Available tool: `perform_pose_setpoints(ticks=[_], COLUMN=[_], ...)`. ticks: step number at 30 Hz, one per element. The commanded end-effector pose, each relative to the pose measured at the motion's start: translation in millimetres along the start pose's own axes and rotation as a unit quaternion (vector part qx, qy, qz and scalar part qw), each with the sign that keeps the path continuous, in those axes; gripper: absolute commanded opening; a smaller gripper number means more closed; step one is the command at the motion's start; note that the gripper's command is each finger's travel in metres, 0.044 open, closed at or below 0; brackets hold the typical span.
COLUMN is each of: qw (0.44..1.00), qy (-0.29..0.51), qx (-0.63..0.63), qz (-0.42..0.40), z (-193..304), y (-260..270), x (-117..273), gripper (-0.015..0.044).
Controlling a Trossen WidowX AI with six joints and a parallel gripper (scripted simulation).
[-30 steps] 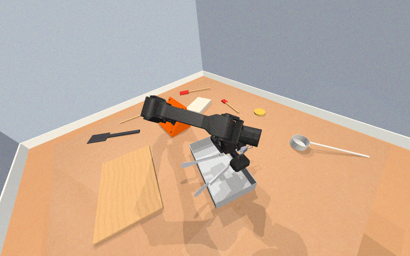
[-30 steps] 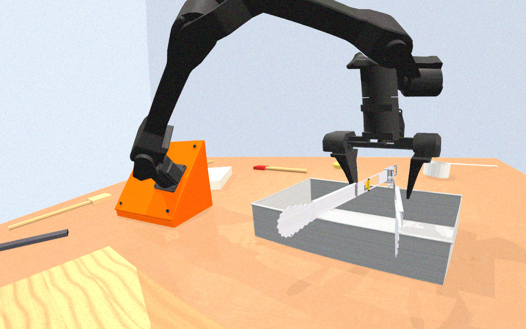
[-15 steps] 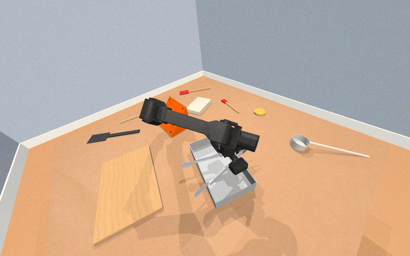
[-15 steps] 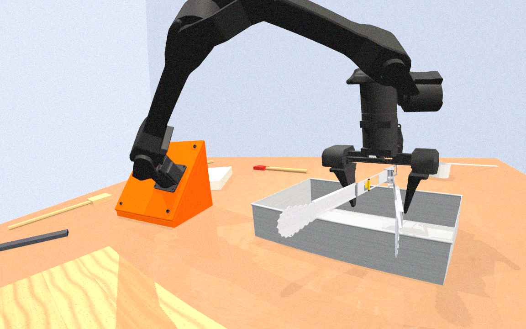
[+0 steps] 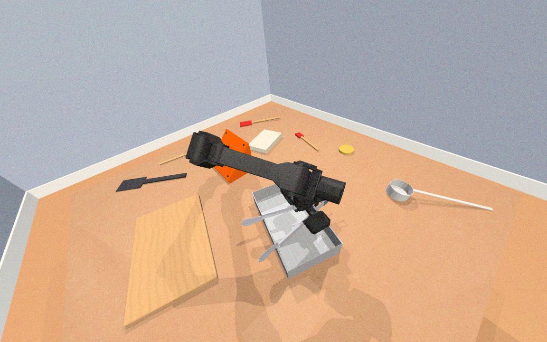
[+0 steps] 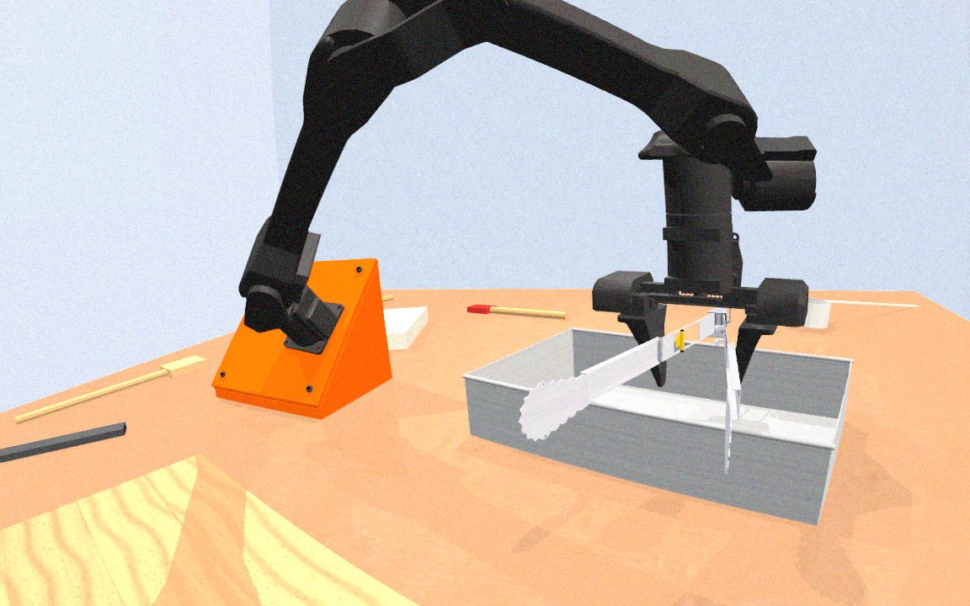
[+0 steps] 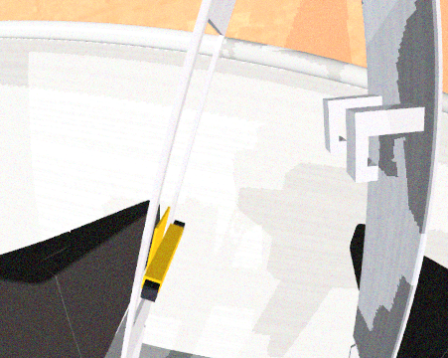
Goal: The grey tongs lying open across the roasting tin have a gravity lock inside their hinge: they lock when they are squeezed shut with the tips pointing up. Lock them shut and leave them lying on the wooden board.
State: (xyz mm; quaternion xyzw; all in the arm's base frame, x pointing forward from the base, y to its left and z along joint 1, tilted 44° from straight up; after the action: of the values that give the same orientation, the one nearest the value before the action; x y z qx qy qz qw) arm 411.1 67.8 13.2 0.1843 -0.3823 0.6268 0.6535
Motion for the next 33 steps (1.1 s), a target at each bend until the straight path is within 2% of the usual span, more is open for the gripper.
perform_pose_setpoints(ticks=[1,33], qw=[1.0,1.0], qy=[-0.001,-0.001], qx=[-0.001,-0.001], qz=[0.001,0.001], z=[-0.5,-0.5], y=[-0.3,-0.3], x=[1.0,1.0], gripper=[0.0307,0.0094])
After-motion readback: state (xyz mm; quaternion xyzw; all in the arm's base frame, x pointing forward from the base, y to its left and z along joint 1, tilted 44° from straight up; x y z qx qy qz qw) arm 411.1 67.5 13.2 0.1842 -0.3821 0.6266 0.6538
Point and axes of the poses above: the point midway between the two fingers, 35 mm back from their tips, its own x axis back along the fingers, its own y axis across the jaws, z = x × y, the point moved 4 cm from there along x, back along the fingers, and after that the axes turned 5 degrees about -x, right-handed, at the moved point
